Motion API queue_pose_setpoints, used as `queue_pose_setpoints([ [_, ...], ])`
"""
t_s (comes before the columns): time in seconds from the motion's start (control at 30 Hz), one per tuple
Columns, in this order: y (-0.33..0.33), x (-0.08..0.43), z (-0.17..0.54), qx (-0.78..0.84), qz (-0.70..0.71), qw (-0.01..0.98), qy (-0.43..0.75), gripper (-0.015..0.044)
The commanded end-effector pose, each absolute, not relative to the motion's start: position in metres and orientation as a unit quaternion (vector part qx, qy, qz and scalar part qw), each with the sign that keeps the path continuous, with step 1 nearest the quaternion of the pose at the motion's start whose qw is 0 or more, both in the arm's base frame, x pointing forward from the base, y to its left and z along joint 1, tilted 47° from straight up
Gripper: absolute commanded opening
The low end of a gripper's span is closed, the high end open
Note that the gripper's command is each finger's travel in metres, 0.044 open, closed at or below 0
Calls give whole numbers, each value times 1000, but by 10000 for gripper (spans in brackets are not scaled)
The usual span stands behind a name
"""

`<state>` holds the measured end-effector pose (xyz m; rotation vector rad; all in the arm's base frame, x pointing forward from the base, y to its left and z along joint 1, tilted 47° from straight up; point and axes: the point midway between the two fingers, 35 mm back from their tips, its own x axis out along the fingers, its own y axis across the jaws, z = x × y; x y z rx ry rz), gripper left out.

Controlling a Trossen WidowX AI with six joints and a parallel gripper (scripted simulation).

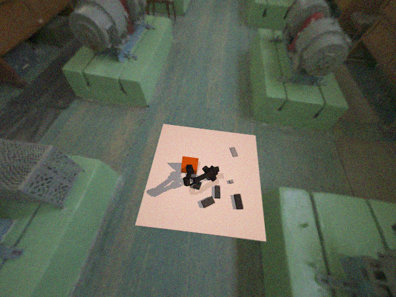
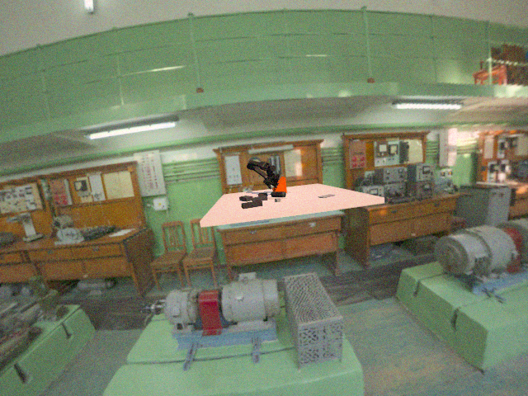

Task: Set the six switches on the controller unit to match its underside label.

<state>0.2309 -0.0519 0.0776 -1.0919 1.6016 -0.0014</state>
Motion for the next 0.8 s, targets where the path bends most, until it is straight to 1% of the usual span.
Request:
queue_pose_setpoints([
  [0.0, -58, 229, 72, -466, 0, 562, 683, 440],
  [0.77, -86, 225, 47, -468, -2, 561, 683, 440],
])
